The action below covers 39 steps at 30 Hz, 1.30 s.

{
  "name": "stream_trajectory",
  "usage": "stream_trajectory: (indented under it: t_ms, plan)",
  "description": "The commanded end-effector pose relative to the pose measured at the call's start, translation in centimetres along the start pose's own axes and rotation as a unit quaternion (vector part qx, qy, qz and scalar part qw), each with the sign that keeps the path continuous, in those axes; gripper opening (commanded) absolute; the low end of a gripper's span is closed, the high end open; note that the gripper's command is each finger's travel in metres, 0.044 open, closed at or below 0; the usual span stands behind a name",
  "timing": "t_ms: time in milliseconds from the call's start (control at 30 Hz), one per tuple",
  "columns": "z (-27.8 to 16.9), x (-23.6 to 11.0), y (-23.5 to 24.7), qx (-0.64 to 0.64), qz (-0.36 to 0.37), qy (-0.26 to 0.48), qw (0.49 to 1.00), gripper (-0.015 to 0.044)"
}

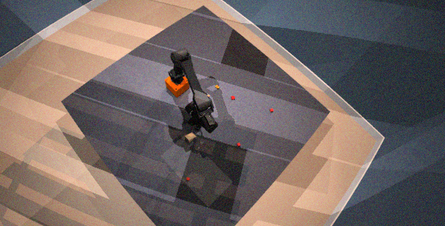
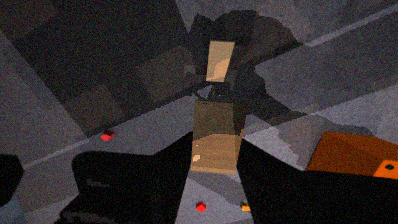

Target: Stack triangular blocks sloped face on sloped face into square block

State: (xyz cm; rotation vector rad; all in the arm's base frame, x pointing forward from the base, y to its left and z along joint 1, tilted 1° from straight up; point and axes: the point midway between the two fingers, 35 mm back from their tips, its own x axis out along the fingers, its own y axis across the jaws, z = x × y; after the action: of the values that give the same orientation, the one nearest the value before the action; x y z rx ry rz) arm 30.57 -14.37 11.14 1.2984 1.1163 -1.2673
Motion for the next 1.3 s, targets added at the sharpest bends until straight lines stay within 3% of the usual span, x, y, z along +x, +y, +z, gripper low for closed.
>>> stream_trajectory:
  t_ms: [0, 167, 667, 1267]
  plan:
    - [0.7, -0.6, -1.1, -0.002, 0.000, 0.001, 1.000, 0.0000]
    - [1.0, 0.0, -1.1, -0.002, 0.001, 0.001, 1.000, 0.0000]
    - [3.7, 6.5, -1.1, -0.002, 0.000, 0.000, 1.000, 0.0000]
    - [5.0, 9.6, -1.1, -0.002, 0.000, -0.001, 1.000, 0.0000]
